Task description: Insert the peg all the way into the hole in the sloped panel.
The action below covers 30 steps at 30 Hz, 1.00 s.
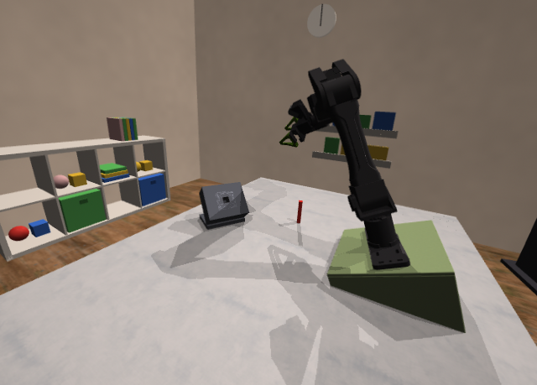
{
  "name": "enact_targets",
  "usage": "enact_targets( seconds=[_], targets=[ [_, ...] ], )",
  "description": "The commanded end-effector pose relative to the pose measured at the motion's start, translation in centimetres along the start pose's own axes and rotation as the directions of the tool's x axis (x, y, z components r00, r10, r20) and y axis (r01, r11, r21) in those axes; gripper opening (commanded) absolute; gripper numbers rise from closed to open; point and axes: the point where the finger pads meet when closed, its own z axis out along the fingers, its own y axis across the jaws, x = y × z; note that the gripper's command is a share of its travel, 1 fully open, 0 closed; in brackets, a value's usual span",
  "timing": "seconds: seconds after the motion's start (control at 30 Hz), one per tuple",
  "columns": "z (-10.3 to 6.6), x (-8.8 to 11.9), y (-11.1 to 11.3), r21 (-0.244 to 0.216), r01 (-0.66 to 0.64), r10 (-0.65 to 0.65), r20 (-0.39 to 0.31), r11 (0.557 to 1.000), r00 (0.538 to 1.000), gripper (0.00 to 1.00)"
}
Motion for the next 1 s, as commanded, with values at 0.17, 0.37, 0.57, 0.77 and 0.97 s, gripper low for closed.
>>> enact_targets(
  seconds=[0.17, 0.37, 0.57, 0.77, 0.97],
  targets=[
    [0.3, 1.7, 3.4, -0.016, -0.113, 0.109, -0.16, 0.993, 0.981, 1.0],
    [0.3, 2.3, 6.7, -0.047, -0.165, 0.147, -0.259, 0.985, 0.954, 1.0],
    [0.1, 2.7, 9.1, -0.073, -0.195, 0.161, -0.329, 0.978, 0.93, 1.0],
    [-0.8, 3.3, 12.9, -0.119, -0.235, 0.162, -0.436, 0.965, 0.885, 1.0],
    [-2.3, 3.9, 16.9, -0.174, -0.269, 0.137, -0.54, 0.947, 0.831, 1.0]
  ],
)
